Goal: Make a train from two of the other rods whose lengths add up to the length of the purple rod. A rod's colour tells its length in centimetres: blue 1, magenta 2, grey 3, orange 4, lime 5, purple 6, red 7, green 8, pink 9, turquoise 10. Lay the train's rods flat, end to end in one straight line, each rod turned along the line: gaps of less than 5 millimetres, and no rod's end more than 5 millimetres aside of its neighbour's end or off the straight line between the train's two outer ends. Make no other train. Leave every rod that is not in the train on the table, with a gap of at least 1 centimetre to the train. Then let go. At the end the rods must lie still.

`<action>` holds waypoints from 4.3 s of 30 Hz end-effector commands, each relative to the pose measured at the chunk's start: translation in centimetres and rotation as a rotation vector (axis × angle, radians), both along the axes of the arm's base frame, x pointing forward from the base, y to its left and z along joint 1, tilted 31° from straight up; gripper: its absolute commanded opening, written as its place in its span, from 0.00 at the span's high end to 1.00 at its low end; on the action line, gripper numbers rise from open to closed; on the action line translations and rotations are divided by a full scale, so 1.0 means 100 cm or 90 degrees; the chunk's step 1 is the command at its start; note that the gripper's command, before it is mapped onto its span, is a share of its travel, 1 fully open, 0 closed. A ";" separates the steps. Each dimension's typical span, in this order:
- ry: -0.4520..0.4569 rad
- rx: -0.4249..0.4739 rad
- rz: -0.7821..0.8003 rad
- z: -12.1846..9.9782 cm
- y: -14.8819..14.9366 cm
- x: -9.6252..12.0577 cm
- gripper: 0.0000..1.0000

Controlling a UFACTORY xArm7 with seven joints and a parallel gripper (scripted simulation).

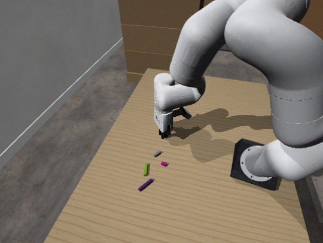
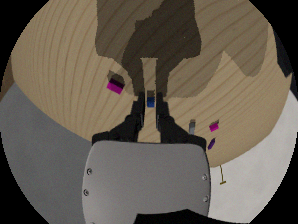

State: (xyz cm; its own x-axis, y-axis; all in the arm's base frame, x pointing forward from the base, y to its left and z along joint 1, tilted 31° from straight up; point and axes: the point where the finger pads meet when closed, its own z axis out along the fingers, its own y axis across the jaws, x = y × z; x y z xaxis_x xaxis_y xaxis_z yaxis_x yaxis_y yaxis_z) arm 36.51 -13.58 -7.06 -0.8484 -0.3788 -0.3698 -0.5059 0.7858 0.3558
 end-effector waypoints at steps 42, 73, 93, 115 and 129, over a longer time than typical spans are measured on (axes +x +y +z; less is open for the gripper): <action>-0.001 -0.002 -0.001 0.076 -0.045 -0.013 0.76; -0.047 -0.013 0.069 0.091 -0.027 0.000 0.00; -0.221 -0.067 0.359 0.134 0.056 0.033 0.00; -0.344 -0.112 0.604 0.156 0.125 0.038 0.76; -0.344 -0.112 0.604 0.156 0.125 0.038 0.76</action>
State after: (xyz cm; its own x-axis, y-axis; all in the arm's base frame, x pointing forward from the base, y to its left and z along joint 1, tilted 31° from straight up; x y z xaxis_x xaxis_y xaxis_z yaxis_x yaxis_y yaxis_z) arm 40.24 -1.00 8.41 0.0721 -0.8731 -0.4822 -0.9854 0.0125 -0.1700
